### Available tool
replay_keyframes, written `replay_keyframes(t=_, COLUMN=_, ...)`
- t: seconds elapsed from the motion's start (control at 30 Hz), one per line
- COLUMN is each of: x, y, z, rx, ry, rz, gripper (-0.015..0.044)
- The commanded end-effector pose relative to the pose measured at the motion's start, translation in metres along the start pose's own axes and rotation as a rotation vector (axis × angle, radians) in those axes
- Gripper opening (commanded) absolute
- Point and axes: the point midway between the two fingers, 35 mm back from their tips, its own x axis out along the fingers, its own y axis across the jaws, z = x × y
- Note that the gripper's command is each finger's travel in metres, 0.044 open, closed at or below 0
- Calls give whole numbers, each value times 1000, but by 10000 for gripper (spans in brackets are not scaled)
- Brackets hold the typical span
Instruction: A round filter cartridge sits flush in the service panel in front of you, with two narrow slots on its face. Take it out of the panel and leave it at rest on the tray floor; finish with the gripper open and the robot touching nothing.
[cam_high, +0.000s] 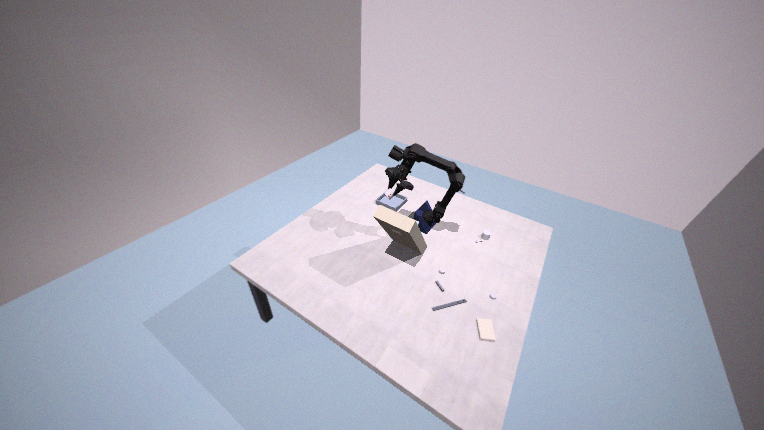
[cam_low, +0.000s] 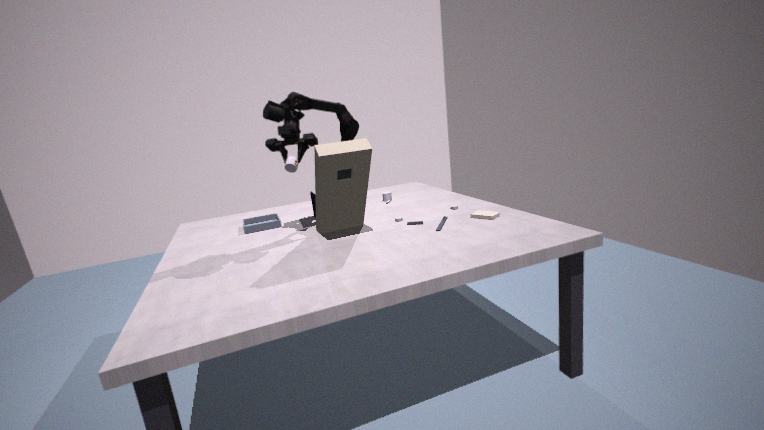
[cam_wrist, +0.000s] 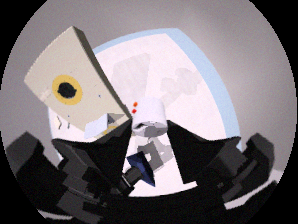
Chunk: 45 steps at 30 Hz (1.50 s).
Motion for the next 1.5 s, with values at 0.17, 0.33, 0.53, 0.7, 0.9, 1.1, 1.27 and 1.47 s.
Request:
replay_keyframes(t=0.17, x=0, y=-76, z=-16, rx=317, ry=15, rz=-196, gripper=0)
replay_keyframes(t=0.33, x=-2, y=-117, z=-28, rx=504, ry=-1, rz=-317, gripper=0)
replay_keyframes(t=0.53, x=-3, y=-129, z=-32, rx=559, ry=-9, rz=-352, gripper=0)
replay_keyframes(t=0.7, x=-1, y=-143, z=-45, rx=602, ry=-12, rz=-380, gripper=0)
replay_keyframes(t=0.9, x=5, y=-173, z=-79, rx=709, ry=-18, rz=-447, gripper=0)
replay_keyframes(t=1.1, x=12, y=-197, z=-116, rx=818, ry=-23, rz=-511, gripper=0)
replay_keyframes(t=1.27, x=20, y=-212, z=-147, rx=909, ry=-25, rz=-564, gripper=0)
replay_keyframes(t=1.47, x=30, y=-225, z=-186, rx=1019, ry=-26, rz=-625, gripper=0)
